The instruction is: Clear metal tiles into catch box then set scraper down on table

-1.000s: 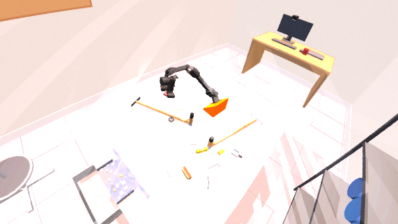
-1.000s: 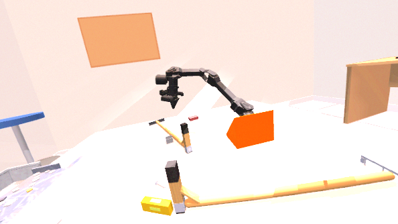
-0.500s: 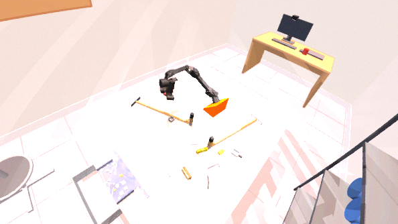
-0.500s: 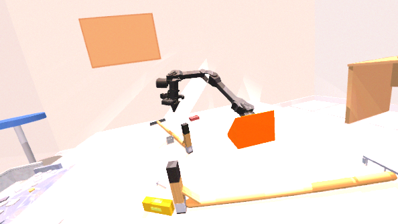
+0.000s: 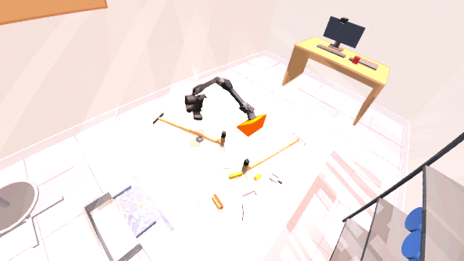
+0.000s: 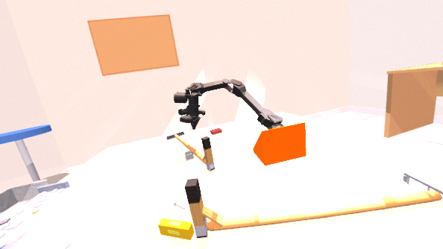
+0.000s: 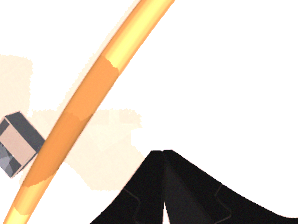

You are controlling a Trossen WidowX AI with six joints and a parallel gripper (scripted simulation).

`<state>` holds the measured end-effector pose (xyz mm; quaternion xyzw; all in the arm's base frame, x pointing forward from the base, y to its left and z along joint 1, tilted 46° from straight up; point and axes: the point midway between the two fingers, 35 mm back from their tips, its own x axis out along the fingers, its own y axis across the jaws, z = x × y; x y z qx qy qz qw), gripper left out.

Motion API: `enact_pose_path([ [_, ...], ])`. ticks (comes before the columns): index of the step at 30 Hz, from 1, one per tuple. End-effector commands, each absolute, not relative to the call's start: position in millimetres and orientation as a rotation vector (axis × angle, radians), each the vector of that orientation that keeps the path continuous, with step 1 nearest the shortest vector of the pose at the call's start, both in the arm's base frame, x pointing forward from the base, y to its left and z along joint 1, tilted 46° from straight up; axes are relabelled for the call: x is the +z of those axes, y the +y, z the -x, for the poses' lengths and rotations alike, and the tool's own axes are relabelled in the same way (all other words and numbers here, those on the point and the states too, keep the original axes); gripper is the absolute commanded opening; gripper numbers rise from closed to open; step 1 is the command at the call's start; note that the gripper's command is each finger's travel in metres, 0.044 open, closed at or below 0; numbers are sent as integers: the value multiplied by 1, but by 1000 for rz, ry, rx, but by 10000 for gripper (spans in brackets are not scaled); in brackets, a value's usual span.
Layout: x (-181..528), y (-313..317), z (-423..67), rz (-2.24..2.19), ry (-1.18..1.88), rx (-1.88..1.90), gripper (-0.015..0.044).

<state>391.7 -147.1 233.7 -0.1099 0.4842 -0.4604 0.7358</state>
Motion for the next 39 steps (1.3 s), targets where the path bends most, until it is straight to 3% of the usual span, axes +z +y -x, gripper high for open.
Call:
enact_pose_path([
  [1, 227, -152, -392, 239, 1065, -1004, 0],
  [39, 177, -206, -383, 234, 1050, -1018, 0],
])
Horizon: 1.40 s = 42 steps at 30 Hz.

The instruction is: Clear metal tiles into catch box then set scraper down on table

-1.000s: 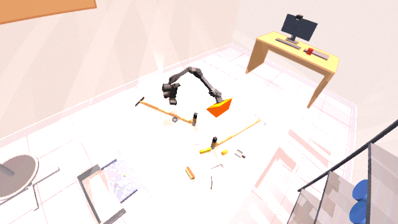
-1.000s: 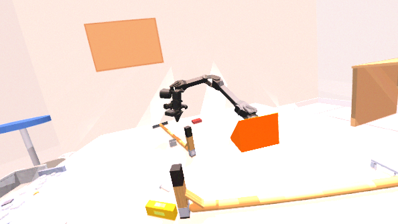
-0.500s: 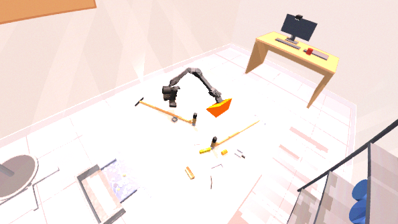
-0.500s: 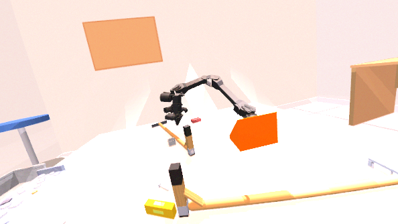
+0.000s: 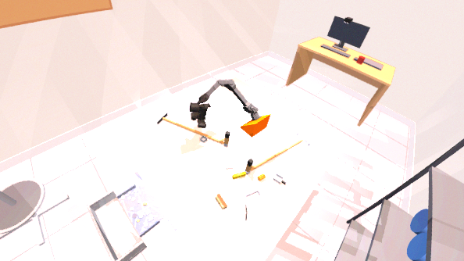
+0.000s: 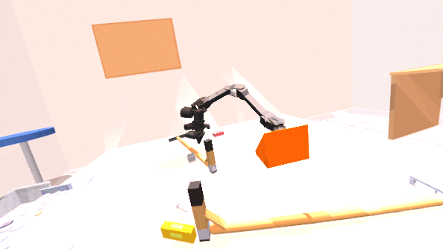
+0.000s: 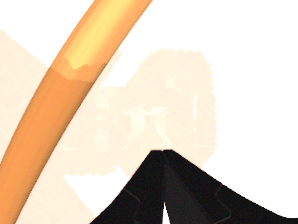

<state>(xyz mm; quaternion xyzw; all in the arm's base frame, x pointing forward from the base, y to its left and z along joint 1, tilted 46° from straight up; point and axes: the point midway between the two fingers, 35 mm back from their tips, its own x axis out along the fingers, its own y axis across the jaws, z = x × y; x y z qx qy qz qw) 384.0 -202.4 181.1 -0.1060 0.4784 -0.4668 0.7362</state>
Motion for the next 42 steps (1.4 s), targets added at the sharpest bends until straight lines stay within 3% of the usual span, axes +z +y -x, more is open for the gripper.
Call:
enact_pose_path([
  [1, 175, -207, -383, 234, 1050, -1019, 0],
  [42, 159, -218, -404, 234, 1043, -1024, 0],
])
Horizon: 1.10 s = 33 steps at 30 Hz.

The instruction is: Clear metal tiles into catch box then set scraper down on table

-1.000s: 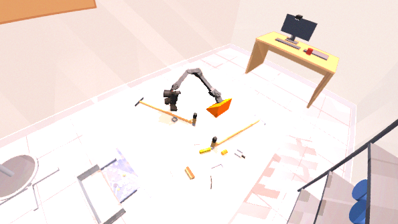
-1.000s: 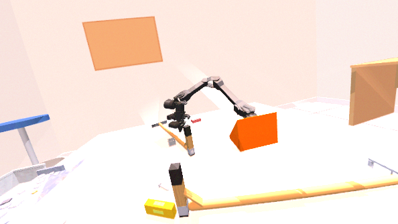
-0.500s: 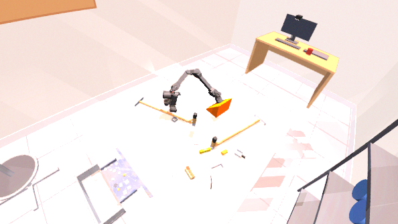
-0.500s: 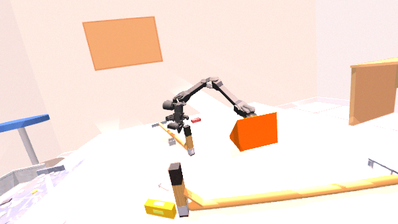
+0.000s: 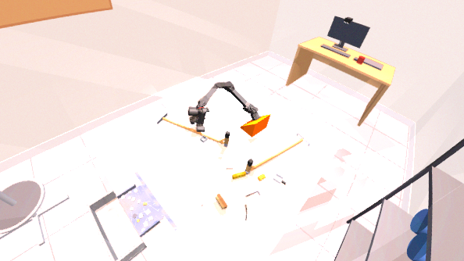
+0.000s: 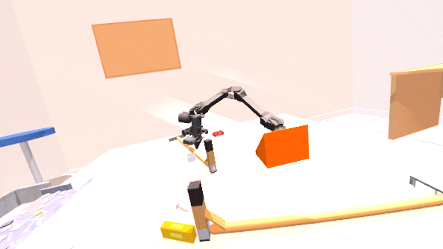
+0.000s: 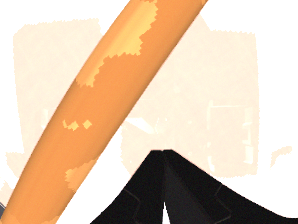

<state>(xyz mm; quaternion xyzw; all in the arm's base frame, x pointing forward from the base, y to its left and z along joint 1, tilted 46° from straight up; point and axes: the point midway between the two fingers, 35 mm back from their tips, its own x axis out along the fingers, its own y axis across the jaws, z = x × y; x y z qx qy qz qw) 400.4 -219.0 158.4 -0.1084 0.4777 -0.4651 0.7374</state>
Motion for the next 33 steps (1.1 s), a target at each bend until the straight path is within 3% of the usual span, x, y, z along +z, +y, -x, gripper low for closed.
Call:
enact_pose_path([
  [1, 159, -218, -405, 234, 1043, -1024, 0],
  [33, 152, -213, -436, 233, 1042, -1024, 0],
])
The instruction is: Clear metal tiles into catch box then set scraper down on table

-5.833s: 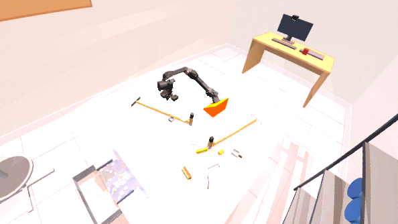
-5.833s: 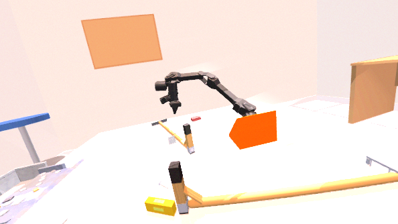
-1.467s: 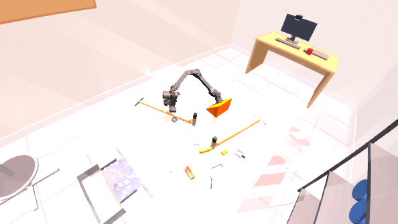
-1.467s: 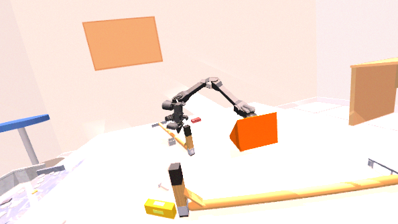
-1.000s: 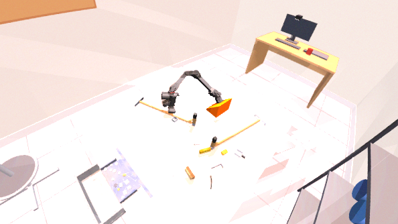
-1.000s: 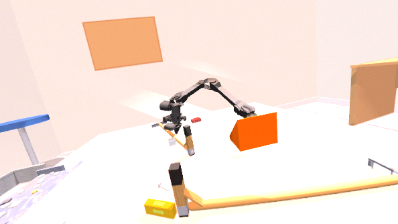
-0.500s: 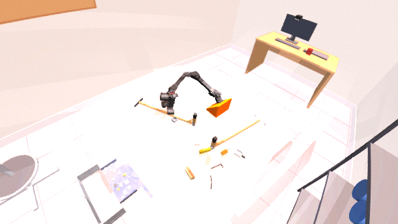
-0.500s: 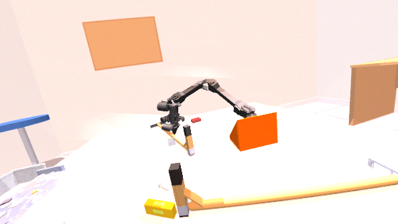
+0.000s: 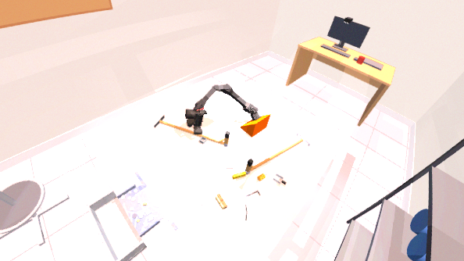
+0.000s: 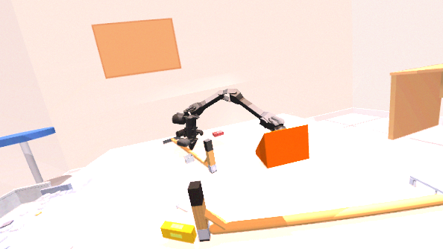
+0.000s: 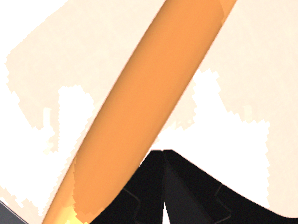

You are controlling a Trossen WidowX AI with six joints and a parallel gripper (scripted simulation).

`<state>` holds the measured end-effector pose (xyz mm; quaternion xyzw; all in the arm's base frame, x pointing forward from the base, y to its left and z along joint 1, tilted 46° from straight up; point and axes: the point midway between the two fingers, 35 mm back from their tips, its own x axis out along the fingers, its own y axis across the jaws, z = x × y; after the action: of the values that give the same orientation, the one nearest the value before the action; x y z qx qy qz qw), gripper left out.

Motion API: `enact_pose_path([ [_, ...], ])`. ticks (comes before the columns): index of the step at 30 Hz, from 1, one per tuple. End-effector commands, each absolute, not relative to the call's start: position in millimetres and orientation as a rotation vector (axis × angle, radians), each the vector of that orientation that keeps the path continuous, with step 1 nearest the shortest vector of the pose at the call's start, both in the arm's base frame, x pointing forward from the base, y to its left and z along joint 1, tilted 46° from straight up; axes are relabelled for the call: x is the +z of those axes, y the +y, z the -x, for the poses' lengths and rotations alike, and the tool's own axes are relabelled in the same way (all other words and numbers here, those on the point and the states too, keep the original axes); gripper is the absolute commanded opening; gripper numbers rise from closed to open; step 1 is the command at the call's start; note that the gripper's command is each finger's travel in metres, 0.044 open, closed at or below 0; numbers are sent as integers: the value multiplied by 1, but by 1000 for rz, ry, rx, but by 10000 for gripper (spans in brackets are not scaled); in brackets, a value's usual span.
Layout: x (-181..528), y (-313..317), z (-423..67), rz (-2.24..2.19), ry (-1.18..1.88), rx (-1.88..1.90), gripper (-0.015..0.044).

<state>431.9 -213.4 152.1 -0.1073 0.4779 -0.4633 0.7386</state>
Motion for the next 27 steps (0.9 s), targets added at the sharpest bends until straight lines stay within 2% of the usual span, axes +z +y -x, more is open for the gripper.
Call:
enact_pose_path([
  [1, 152, -213, -437, 233, 1042, -1024, 0],
  [27, 144, -208, -460, 232, 1041, -1024, 0],
])
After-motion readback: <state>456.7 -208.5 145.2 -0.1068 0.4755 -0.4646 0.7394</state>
